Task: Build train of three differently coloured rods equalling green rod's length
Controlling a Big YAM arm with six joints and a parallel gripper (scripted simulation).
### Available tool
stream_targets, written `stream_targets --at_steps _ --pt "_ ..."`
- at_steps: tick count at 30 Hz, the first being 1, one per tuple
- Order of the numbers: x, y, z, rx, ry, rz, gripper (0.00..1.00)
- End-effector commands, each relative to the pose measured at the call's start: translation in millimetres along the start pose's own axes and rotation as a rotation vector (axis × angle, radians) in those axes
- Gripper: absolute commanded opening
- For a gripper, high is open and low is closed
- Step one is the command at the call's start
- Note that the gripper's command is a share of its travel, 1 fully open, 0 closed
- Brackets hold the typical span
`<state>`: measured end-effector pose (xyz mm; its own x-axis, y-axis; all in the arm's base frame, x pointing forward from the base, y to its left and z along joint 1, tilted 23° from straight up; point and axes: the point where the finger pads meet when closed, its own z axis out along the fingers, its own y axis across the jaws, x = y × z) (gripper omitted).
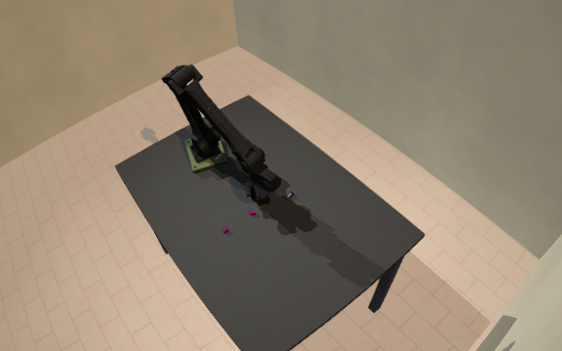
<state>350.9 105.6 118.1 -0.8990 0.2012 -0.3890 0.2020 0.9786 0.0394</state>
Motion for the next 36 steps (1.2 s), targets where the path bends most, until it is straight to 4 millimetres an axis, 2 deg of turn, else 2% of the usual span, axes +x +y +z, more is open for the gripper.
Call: stream_targets --at_steps 1,5,36 --pt "-2.7 -2.6 0.0 -0.008 -0.014 -0.003 0.23" --pt "-0.8 -3.7 4.9 -0.001 -0.003 -0.004 0.23" --pt "-0.8 -3.5 3.7 -0.002 -0.005 -0.004 0.23"
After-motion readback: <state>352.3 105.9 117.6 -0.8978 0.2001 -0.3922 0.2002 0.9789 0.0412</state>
